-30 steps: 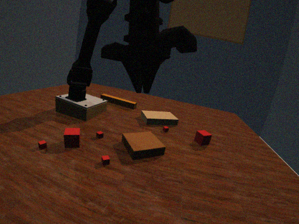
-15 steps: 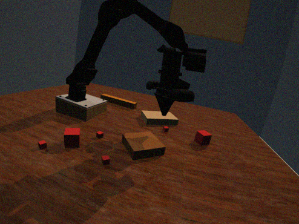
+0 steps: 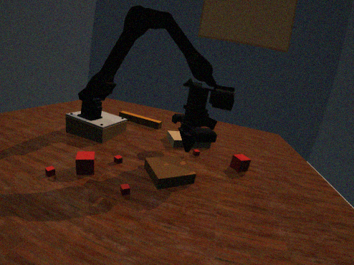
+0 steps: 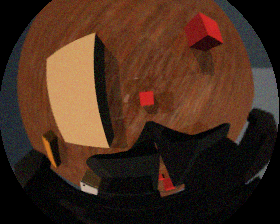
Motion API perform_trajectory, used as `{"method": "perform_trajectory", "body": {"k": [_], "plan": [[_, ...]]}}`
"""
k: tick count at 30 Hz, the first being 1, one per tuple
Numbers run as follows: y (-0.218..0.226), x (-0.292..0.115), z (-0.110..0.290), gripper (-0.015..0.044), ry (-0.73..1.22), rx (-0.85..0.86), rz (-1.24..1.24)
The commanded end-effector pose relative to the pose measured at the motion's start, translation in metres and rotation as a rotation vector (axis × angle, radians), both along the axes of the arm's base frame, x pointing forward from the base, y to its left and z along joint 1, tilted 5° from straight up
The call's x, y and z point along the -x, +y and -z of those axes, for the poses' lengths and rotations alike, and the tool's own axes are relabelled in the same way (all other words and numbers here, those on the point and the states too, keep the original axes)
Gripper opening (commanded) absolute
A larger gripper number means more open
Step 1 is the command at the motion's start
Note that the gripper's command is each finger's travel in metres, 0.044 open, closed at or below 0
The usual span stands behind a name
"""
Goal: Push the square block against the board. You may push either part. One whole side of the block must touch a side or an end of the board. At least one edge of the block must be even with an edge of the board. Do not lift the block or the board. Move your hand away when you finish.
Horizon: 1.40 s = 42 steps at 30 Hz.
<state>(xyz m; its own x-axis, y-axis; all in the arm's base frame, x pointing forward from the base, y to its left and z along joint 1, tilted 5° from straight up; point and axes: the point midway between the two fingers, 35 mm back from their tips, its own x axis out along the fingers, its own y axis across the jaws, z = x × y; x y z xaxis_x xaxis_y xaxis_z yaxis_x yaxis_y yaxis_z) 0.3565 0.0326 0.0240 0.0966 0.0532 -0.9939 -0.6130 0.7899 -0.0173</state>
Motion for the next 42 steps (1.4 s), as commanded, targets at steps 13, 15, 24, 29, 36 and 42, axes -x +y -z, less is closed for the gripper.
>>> {"method": "perform_trajectory", "body": {"k": [13, 15, 24, 29, 36, 42], "plan": [[0.006, -0.009, 0.007, 0.0000, -0.004, 0.005, 0.004], [0.007, -0.012, 0.006, 0.0000, -0.004, 0.005, 0.004], [0.015, -0.023, 0.004, 0.0000, -0.005, 0.004, 0.004], [0.020, -0.030, 0.003, 0.0000, -0.005, 0.004, 0.004], [0.026, -0.039, 0.001, 0.0000, -0.006, 0.004, 0.004], [0.032, -0.046, 0.000, 0.0000, -0.006, 0.003, 0.004]]}}
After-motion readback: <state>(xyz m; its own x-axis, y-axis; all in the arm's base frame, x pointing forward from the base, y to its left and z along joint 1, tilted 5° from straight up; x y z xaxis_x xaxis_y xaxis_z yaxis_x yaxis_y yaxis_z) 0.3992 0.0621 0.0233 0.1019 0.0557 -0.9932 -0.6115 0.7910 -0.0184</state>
